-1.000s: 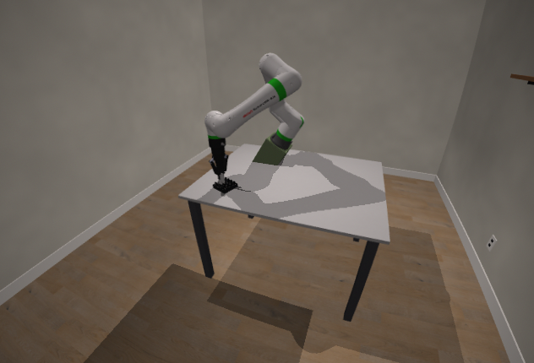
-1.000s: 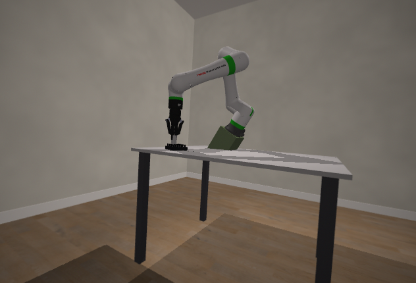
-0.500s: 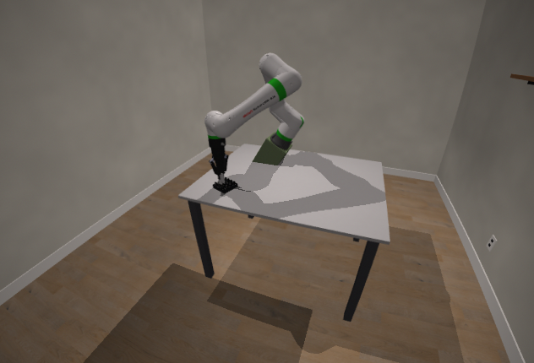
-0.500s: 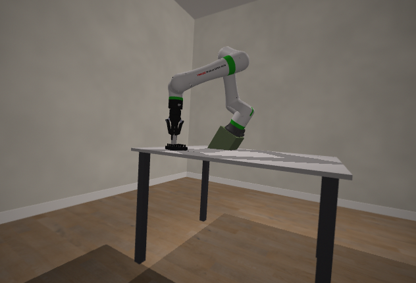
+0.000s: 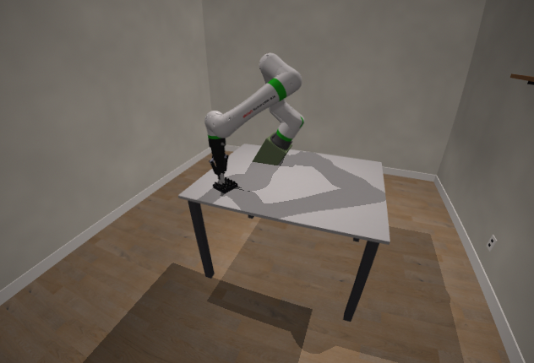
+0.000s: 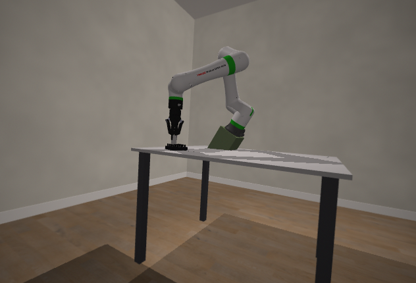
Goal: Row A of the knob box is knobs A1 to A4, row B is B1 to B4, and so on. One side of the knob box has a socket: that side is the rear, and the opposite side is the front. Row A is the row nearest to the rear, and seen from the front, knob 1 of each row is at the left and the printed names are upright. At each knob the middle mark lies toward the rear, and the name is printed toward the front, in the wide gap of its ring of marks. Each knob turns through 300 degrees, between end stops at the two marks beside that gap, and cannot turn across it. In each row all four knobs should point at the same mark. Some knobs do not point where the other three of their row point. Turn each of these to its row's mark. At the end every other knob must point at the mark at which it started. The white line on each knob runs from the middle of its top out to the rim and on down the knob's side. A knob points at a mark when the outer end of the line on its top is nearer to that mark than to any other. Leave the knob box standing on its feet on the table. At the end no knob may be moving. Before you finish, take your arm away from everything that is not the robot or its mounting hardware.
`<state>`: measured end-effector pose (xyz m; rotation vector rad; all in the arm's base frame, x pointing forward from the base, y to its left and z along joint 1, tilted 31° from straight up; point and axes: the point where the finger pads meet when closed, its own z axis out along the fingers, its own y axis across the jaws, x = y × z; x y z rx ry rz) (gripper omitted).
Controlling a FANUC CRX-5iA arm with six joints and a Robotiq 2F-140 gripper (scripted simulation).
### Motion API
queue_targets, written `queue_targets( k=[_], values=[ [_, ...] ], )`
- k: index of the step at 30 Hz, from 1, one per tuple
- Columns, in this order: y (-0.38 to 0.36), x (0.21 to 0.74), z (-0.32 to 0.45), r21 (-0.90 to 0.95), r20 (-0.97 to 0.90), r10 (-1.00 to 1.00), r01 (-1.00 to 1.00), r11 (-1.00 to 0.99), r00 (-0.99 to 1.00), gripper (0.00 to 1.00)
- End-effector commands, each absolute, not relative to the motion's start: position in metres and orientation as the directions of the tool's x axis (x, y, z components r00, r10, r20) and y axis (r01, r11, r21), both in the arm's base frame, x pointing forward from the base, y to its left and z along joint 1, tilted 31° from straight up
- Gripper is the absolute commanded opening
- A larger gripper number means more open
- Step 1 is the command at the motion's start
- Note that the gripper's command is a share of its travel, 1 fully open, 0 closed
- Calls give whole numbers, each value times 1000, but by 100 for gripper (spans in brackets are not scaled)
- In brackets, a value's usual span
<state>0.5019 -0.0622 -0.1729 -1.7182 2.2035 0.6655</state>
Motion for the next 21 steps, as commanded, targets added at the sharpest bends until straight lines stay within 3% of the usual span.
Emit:
queue_targets(
  k=[1, 21],
  values=[
    [-62, 502, -173, 187, -477, -841, -965, 186, -255, 5],
    [-62, 502, -173, 127, -497, -857, -989, 82, -135, 5]
  ],
)
